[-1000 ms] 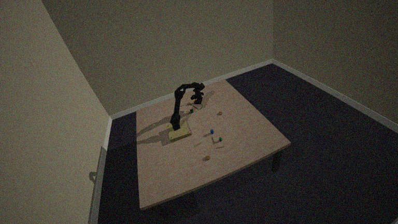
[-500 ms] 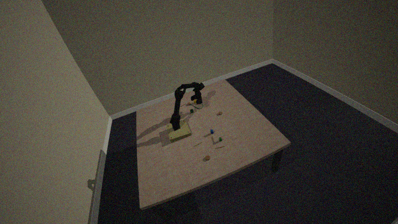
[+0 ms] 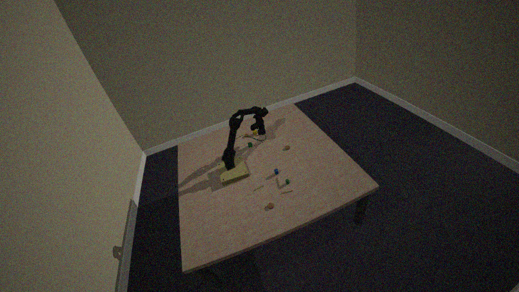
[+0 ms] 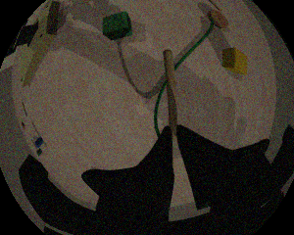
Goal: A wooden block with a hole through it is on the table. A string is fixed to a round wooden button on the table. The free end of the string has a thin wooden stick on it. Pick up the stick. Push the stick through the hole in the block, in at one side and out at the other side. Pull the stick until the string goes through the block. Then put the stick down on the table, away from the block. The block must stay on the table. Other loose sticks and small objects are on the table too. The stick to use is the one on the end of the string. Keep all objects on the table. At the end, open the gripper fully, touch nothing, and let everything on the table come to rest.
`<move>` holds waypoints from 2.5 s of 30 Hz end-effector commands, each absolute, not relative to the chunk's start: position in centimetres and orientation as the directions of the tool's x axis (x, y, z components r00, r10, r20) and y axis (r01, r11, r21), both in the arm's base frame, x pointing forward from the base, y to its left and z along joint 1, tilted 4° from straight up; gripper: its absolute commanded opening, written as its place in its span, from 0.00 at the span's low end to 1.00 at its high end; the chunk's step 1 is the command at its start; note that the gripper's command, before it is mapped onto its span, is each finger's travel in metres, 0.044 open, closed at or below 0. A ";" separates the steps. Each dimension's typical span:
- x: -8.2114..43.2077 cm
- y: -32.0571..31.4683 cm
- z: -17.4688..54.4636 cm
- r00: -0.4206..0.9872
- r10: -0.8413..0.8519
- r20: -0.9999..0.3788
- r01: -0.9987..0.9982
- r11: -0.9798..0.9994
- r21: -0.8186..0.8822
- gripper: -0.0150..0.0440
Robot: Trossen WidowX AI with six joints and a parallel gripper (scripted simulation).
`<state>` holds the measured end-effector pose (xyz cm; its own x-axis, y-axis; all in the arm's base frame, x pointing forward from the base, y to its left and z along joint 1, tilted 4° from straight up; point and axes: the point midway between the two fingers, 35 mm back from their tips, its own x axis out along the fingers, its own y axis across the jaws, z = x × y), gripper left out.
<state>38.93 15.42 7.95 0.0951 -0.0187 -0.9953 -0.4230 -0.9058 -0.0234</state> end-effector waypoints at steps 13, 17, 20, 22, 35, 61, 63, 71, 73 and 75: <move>41.0 14.5 8.0 0.093 -0.025 -0.995 -0.420 -0.907 -0.016 0.25; 41.5 14.3 8.1 0.094 -0.026 -0.995 -0.420 -0.907 -0.016 0.25; 41.8 14.1 8.1 0.094 -0.026 -0.995 -0.420 -0.907 -0.016 0.25; 42.0 14.0 8.1 0.094 -0.026 -0.995 -0.420 -0.907 -0.016 0.25; 43.4 13.2 8.3 0.098 -0.027 -0.995 -0.421 -0.907 -0.017 0.25; 43.6 11.9 7.2 0.106 -0.032 -0.994 -0.420 -0.907 -0.016 0.25; 43.5 11.8 7.1 0.106 -0.032 -0.994 -0.420 -0.907 -0.016 0.25; 43.0 11.4 6.4 0.105 -0.032 -0.994 -0.420 -0.907 -0.015 0.25; 42.9 11.3 6.2 0.105 -0.032 -0.994 -0.420 -0.907 -0.015 0.25; 42.7 11.2 6.0 0.104 -0.032 -0.994 -0.420 -0.907 -0.015 0.25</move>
<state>43.03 11.47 6.42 0.1056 -0.0278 -0.9940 -0.4235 -0.9057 -0.0197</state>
